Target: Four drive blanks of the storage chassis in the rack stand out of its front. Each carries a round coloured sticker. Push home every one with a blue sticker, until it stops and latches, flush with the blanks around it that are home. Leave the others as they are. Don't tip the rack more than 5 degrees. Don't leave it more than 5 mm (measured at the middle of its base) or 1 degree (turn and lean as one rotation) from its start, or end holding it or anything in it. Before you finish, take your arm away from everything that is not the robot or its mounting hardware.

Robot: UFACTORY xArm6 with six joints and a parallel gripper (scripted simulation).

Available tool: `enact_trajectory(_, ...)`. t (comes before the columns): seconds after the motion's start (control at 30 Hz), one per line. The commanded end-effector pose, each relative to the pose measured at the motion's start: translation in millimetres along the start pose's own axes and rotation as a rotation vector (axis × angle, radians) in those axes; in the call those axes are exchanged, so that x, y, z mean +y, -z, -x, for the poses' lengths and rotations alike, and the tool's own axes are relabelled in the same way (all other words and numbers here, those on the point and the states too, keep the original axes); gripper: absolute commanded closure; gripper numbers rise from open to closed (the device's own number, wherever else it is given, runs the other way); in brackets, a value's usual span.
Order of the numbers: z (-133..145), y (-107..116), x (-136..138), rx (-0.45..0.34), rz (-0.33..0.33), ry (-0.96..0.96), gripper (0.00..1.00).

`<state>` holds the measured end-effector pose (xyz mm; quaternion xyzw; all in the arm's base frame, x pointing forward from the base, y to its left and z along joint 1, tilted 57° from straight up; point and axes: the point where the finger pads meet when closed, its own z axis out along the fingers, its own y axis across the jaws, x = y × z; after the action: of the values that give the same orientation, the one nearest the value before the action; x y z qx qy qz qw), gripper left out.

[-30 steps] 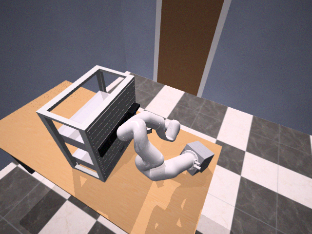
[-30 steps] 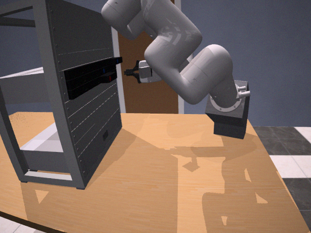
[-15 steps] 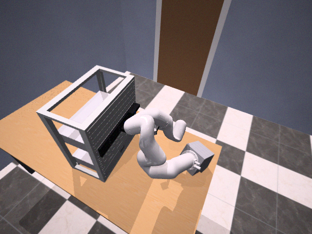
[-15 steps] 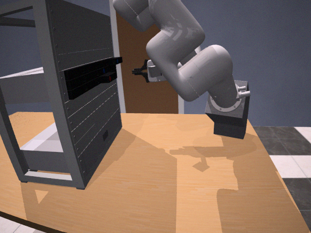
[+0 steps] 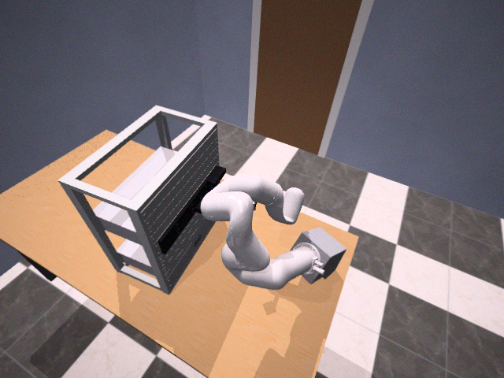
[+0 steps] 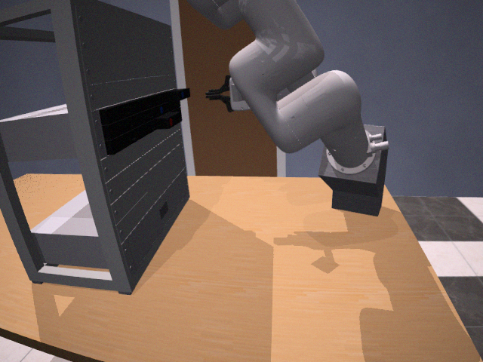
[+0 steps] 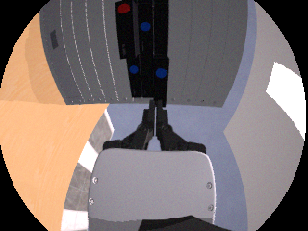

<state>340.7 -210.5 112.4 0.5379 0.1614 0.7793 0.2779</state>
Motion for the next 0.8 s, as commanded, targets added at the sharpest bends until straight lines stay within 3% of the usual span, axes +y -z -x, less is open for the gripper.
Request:
enact_trajectory(0.0,0,1,9,0.001,-0.002,-0.001,1.0)
enact_trajectory(0.17,0,-4,9,0.001,-0.002,-0.001,1.0)
enact_trajectory(0.5,0,-50,9,0.001,-0.002,-0.001,1.0)
enact_trajectory(0.77,0,-53,9,0.001,-0.002,-0.001,1.0)
